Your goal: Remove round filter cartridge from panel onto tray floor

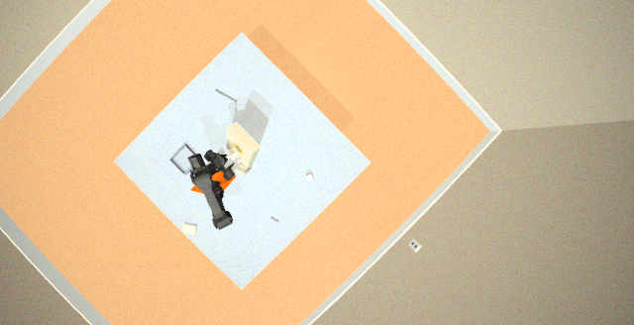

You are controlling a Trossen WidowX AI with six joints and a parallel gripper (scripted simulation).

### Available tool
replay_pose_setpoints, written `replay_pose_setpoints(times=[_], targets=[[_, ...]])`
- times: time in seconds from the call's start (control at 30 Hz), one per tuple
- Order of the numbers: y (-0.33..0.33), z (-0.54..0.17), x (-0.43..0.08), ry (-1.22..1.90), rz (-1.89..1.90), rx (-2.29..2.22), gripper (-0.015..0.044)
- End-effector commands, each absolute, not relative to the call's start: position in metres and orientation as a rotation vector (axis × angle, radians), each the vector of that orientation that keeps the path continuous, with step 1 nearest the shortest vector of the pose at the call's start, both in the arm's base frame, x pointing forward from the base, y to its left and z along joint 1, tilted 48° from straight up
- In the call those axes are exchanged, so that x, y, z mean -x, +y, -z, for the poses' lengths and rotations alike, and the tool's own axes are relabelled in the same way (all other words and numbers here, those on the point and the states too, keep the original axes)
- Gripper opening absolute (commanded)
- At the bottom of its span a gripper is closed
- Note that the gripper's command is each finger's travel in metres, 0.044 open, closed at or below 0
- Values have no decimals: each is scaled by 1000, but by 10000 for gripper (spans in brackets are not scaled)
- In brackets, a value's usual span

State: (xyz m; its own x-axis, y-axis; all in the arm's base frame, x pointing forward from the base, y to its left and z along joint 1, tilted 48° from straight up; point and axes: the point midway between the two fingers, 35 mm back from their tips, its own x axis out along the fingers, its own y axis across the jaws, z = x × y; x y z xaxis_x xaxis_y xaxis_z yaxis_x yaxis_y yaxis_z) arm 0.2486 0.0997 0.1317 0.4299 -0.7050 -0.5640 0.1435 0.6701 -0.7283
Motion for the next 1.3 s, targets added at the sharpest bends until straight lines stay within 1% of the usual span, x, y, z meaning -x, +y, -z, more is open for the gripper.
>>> replay_pose_setpoints(times=[0.0, 0.27, 0.37, 0.6, 0.83, 1.03, 1.27], targets=[[94, -129, -250, 990, 578, 662, 305], [85, -124, -254, 988, 581, 663, 305], [89, -124, -254, 992, 582, 656, 226], [89, -124, -254, 992, 582, 656, 179], [93, -130, -260, 992, 581, 658, 0], [102, -139, -269, 991, 578, 661, 0], [132, -164, -254, 975, 458, 701, 0]])
